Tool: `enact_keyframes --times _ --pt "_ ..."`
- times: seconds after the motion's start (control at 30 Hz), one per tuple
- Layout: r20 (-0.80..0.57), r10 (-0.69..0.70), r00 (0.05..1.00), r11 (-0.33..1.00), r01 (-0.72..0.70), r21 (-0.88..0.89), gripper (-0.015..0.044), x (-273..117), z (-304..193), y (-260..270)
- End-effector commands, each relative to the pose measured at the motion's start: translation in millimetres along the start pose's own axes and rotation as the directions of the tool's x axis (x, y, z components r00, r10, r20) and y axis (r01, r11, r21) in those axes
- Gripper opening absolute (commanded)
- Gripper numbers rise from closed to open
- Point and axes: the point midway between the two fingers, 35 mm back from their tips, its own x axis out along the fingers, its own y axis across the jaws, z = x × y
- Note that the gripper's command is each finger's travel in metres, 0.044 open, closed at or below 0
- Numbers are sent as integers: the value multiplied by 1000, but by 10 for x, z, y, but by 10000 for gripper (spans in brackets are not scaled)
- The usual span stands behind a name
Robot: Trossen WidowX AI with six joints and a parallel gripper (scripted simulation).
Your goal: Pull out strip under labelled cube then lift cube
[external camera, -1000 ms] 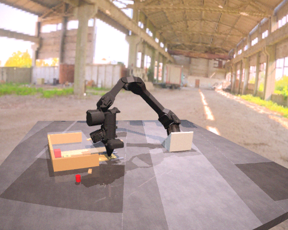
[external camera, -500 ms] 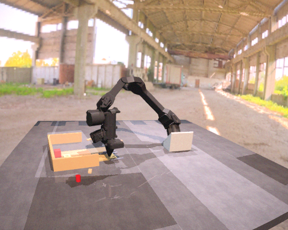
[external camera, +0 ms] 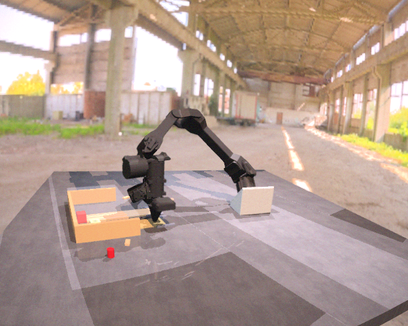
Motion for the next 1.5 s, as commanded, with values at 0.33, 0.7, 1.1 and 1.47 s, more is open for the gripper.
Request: enact_keyframes --times 0.33,0.7,1.1,1.47 --pt "1 -3 1000 1000 3 -2 0 27 -31 -4" --pt "0 -3 1000 1000 3 -3 0 33 -202 6" --pt "-1 -3 1000 1000 3 -4 0 42 -383 11" --pt "-2 -3 1000 1000 3 -4 0 49 -551 15"
